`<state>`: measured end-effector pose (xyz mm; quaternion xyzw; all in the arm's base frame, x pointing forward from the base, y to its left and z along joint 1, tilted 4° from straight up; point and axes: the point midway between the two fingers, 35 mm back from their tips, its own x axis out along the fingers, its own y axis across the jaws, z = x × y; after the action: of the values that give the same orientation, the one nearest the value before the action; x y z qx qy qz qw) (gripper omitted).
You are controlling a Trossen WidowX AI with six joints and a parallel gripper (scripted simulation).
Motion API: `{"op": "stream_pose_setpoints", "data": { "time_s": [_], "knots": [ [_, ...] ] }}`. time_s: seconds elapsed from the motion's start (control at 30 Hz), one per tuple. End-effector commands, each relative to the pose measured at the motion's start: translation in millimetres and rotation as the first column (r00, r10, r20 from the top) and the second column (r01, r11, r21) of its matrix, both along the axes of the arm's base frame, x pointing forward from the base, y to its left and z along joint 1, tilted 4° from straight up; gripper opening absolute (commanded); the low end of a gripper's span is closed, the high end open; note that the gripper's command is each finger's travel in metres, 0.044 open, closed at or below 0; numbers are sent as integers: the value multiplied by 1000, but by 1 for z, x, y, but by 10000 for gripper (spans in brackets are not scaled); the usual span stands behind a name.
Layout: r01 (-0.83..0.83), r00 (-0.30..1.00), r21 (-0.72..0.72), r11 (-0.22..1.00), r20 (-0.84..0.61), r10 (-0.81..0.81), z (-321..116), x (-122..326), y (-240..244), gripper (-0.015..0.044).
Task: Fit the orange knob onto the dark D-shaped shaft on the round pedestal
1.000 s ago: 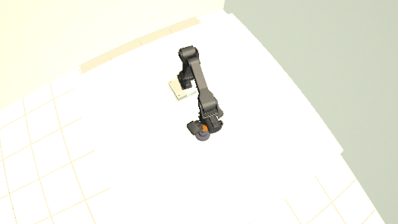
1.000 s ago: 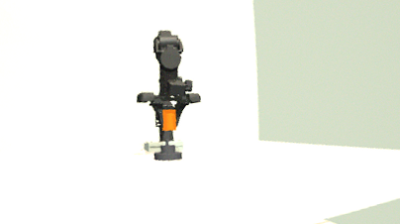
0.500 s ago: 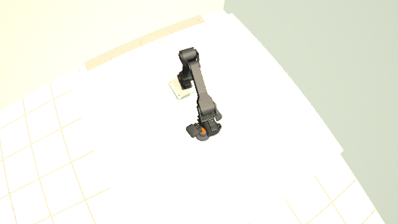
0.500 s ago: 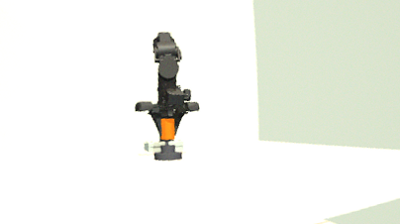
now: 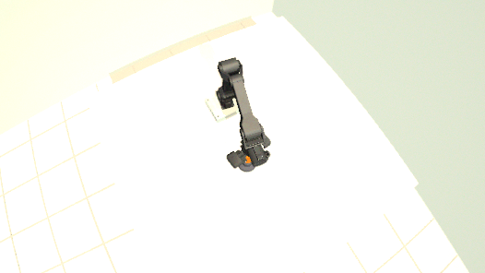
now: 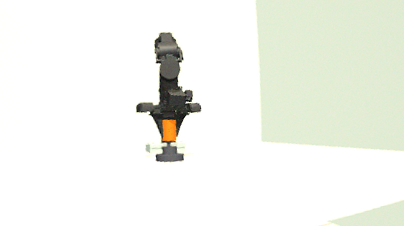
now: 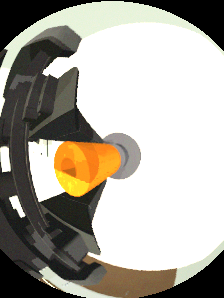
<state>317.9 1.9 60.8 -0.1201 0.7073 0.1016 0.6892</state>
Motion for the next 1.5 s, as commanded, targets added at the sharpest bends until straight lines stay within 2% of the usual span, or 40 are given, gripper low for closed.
{"op": "stream_pose_setpoints", "data": {
  "time_s": [0.0,0.5,0.73,1.47],
  "knots": [
    [-2,1000,-2,1000,1,2,0,0,0,0],
    [-11,1000,-2,1000,1,11,4,0,0,0],
    [-210,978,3,978,-5,210,2,1,0,0],
    [-210,978,3,978,-5,210,-1,0,0,0]
  ]
}}
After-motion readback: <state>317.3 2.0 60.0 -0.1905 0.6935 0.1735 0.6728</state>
